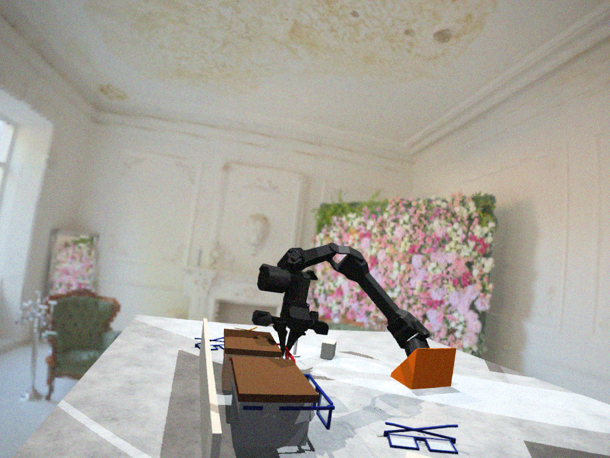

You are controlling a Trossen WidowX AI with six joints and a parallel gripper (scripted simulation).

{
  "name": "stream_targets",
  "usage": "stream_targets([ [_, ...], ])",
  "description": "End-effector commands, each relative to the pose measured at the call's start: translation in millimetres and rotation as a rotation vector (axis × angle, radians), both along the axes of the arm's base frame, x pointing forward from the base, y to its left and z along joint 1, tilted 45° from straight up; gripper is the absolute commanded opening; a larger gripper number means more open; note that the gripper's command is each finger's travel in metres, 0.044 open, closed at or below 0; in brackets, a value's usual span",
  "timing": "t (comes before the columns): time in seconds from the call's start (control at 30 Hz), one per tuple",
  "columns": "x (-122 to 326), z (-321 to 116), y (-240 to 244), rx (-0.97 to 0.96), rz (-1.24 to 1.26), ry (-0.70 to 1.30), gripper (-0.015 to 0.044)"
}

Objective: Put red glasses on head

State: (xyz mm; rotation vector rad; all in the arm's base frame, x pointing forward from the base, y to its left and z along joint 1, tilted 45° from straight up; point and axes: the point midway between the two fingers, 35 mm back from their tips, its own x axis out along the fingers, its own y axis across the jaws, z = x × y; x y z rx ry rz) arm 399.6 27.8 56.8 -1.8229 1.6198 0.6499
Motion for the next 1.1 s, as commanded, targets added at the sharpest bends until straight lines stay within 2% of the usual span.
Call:
stream_targets([
  [0.0, 0.0, 0.0, 0.0, 0.000, 0.000, 0.000, 0.0026],
  [0.1, 0.0, 0.0, 0.0, 0.000, 0.000, 0.000, 0.0105],
  [0.4, 0.1, 0.7, 0.7, 0.000, -0.002, 0.002, 0.0107],
  [0.73, -1.0, 23.5, 20.0, -0.002, -0.049, 0.053, 0.0107],
  [1.07, -38.4, 26.2, 25.0, -0.002, -0.049, 0.055, 0.0107],
])
